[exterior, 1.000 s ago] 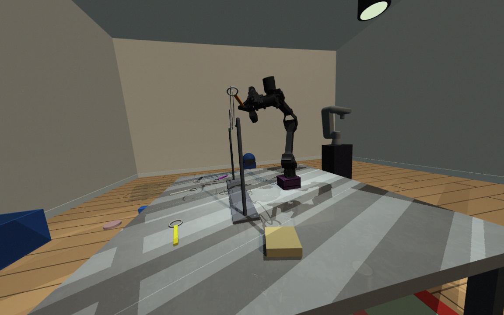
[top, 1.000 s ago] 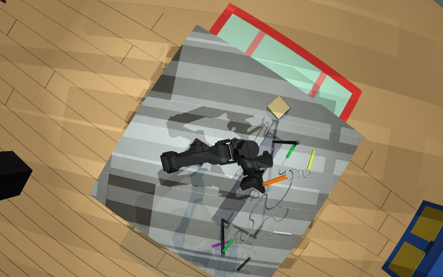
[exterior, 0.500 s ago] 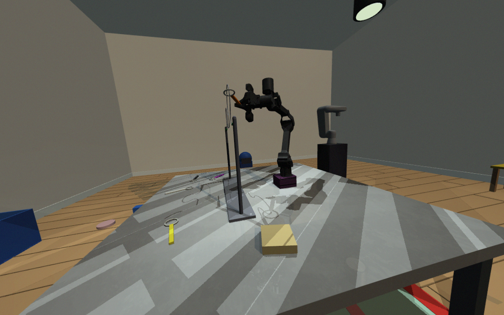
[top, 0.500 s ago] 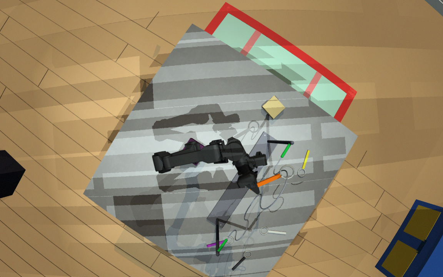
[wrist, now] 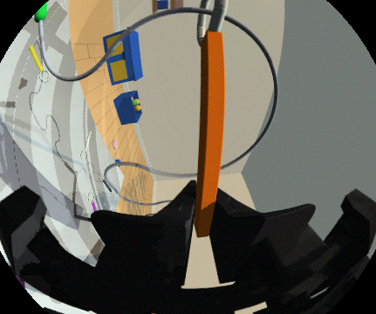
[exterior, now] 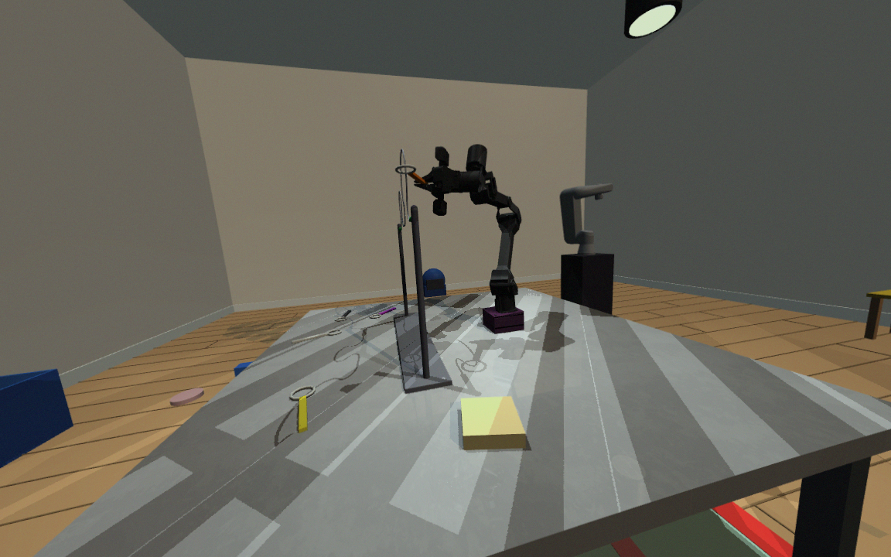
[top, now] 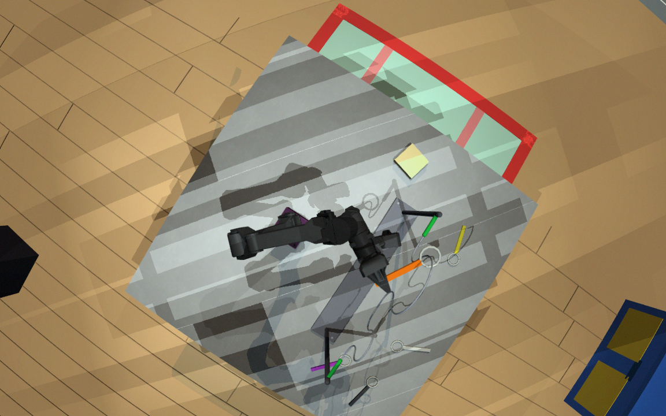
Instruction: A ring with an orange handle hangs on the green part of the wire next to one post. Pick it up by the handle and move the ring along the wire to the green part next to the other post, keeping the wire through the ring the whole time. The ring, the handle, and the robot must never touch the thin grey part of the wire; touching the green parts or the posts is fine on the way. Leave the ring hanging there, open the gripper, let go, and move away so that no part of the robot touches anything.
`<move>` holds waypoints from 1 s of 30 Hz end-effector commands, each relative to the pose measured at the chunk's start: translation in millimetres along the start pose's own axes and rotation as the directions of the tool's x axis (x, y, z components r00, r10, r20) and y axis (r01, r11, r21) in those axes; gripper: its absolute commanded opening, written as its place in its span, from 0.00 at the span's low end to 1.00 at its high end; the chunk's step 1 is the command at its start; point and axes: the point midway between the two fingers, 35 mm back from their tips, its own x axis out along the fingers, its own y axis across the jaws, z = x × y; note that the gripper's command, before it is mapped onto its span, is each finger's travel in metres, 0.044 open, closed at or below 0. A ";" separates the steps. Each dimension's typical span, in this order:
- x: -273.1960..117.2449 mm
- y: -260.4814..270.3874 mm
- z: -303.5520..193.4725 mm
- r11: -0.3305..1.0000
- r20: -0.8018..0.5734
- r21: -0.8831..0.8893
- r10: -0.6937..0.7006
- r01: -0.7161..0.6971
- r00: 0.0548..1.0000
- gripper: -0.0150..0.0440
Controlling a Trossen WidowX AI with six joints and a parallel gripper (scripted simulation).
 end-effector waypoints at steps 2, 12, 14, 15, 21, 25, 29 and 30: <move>0.3 0.0 0.4 0.998 0.009 -0.060 -0.030 0.030 1.000 0.00; 0.6 -3.3 0.6 0.982 0.029 -0.167 -0.087 0.091 0.996 0.00; 0.6 -4.0 0.7 0.977 0.034 -0.188 -0.098 0.103 0.995 0.00; 0.6 -4.3 0.7 0.974 0.036 -0.198 -0.104 0.109 0.994 0.00; 0.7 -6.3 1.1 0.955 0.052 -0.260 -0.136 0.145 0.989 0.00; 0.6 -7.6 1.4 0.939 0.064 -0.300 -0.157 0.169 0.986 0.00; 0.6 -8.9 1.8 0.921 0.076 -0.339 -0.177 0.193 0.981 0.00; 0.6 -9.2 1.9 0.916 0.079 -0.348 -0.182 0.199 0.980 0.00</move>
